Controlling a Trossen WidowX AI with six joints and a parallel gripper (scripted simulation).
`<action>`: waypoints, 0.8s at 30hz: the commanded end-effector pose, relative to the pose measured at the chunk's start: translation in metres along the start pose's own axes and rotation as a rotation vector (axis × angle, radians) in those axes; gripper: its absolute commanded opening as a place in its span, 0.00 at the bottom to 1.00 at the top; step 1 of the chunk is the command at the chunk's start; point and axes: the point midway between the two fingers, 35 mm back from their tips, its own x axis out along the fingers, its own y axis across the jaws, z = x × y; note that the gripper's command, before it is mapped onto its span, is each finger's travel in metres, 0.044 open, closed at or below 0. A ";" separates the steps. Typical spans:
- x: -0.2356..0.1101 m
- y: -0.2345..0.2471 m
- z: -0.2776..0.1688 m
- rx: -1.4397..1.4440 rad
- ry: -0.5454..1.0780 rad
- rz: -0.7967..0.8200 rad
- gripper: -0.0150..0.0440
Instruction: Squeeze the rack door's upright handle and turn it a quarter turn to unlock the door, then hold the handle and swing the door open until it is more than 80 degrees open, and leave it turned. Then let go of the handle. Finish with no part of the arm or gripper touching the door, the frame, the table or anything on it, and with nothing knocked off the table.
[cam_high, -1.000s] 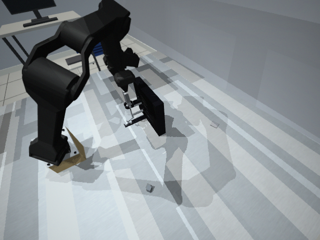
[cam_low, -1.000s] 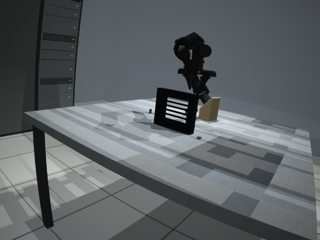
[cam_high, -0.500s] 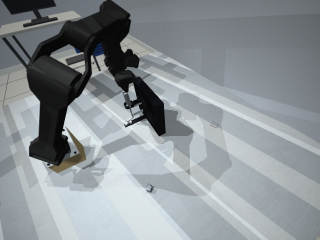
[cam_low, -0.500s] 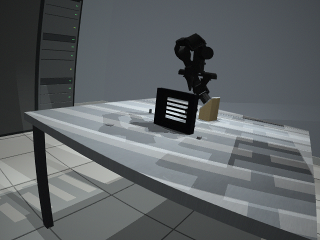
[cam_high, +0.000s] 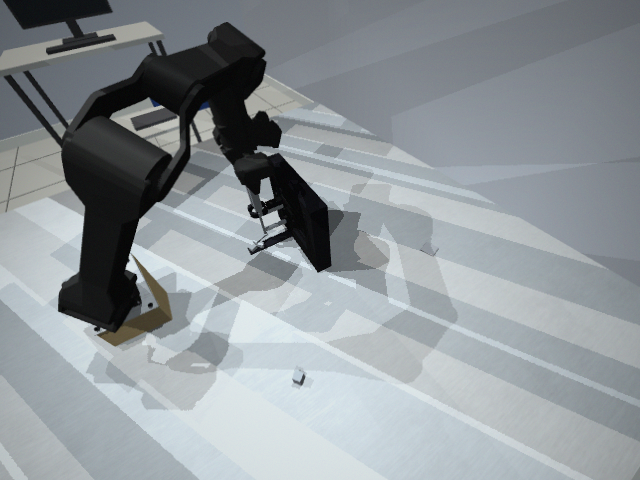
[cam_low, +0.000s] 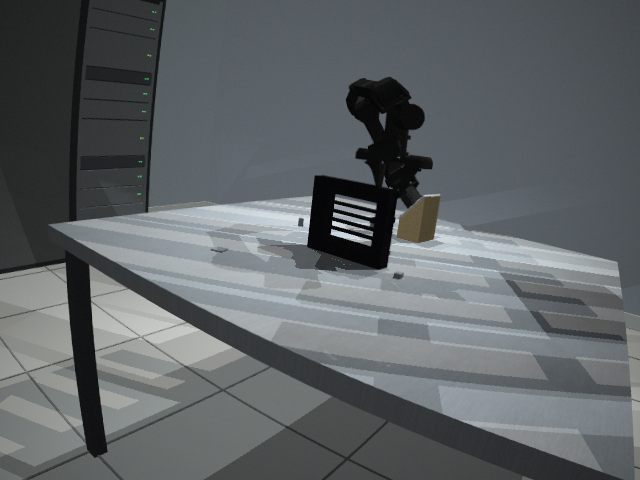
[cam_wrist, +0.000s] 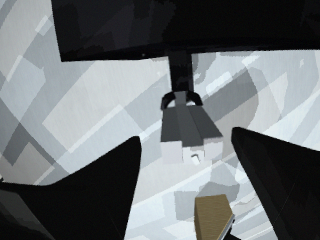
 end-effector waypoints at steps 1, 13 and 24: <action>0.009 -0.001 -0.002 -0.007 0.000 -0.008 0.74; 0.029 -0.002 -0.003 -0.007 0.000 -0.009 0.74; 0.036 -0.002 -0.003 -0.007 0.000 -0.010 0.52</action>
